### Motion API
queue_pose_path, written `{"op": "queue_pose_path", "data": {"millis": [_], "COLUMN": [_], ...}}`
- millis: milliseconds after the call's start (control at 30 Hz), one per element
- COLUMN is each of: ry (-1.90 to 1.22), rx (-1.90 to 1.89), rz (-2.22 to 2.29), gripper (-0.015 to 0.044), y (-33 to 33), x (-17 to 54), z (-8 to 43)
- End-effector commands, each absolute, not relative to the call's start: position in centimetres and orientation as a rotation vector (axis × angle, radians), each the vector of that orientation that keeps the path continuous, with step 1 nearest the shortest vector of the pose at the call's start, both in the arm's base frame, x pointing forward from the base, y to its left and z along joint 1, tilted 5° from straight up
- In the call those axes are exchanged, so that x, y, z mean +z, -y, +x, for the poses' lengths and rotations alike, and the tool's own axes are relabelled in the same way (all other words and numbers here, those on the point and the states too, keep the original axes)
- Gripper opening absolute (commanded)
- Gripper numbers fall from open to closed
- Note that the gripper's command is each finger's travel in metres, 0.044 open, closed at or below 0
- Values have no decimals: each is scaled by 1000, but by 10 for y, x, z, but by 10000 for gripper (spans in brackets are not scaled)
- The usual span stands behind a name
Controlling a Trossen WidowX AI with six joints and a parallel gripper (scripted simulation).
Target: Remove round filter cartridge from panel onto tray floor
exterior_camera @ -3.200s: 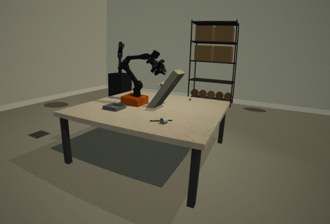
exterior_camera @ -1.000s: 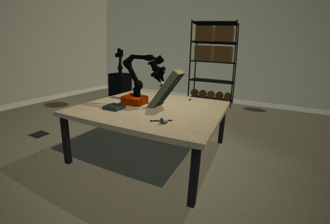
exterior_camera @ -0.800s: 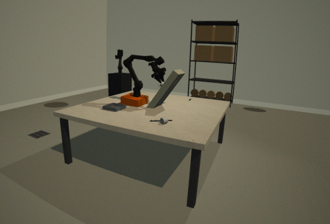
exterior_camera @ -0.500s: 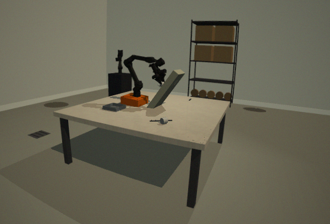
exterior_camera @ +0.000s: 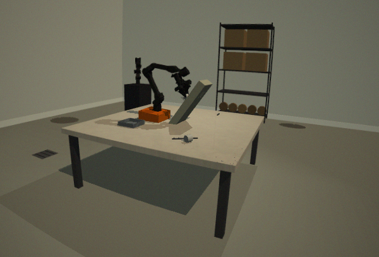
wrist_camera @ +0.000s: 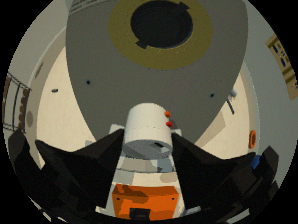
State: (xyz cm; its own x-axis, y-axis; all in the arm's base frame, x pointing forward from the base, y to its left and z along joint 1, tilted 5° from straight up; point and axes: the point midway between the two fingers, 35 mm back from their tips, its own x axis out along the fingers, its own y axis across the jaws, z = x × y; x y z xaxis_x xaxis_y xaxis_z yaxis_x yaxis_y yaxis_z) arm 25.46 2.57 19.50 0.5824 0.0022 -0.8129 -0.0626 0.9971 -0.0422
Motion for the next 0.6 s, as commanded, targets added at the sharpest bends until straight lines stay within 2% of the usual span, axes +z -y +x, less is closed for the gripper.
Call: {"op": "queue_pose_path", "data": {"millis": [0,233,567], "ry": [-948,-948,-948], "rx": [37,37,38], "rz": [-69,-69,-69], "gripper": [179,0,0], "y": [-26,-26,-28], "x": [195,203,223], "z": [255,259,264]}}
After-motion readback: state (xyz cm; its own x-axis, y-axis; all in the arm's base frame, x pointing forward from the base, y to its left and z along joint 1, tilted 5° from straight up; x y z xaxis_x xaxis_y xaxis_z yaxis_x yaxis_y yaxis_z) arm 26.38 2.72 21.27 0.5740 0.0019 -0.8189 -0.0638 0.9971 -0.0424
